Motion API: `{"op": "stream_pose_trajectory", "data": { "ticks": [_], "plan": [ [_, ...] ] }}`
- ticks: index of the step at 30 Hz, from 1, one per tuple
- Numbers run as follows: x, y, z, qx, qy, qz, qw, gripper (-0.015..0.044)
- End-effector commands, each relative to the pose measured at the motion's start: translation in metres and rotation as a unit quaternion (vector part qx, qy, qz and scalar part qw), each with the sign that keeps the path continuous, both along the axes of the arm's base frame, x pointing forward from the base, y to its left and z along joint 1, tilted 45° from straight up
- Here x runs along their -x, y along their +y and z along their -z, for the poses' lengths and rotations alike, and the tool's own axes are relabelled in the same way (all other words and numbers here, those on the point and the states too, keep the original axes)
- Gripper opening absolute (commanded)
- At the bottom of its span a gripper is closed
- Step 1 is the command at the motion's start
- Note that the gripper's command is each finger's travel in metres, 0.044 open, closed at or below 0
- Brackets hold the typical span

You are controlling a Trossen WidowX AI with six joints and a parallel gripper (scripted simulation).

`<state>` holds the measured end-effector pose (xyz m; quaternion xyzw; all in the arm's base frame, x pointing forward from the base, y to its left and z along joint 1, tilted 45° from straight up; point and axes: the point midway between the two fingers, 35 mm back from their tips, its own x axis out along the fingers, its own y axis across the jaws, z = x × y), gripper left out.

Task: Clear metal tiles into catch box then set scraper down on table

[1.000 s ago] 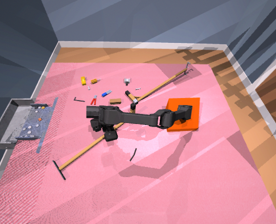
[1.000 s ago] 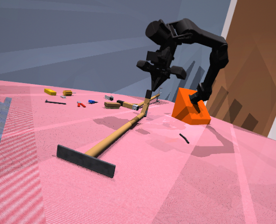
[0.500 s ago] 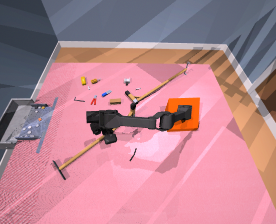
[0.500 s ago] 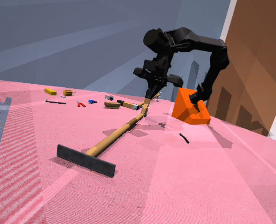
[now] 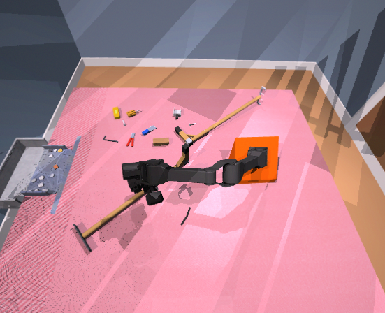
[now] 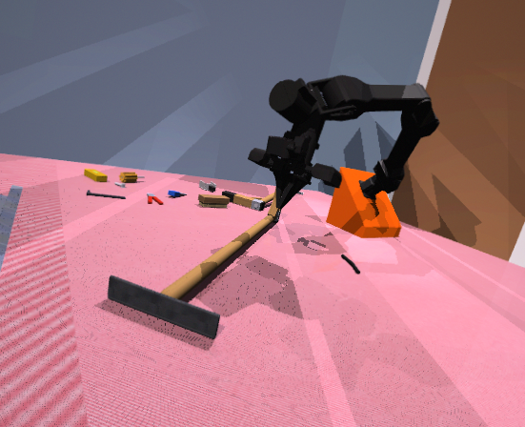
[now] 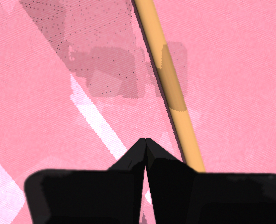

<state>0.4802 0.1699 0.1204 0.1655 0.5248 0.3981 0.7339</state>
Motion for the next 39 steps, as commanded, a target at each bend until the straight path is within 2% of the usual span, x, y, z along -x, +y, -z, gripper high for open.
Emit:
{"op": "stream_pose_trajectory", "data": {
  "ticks": [1, 29, 39],
  "plan": [
    [0.002, 0.008, 0.011, 0.002, 0.005, 0.001, 1.000, 0.0000],
    [0.017, 0.059, 0.059, -0.004, 0.005, 0.002, 1.000, 0.0000],
    [0.012, 0.057, 0.062, -0.004, 0.005, 0.002, 1.000, 0.0000]
  ]
}}
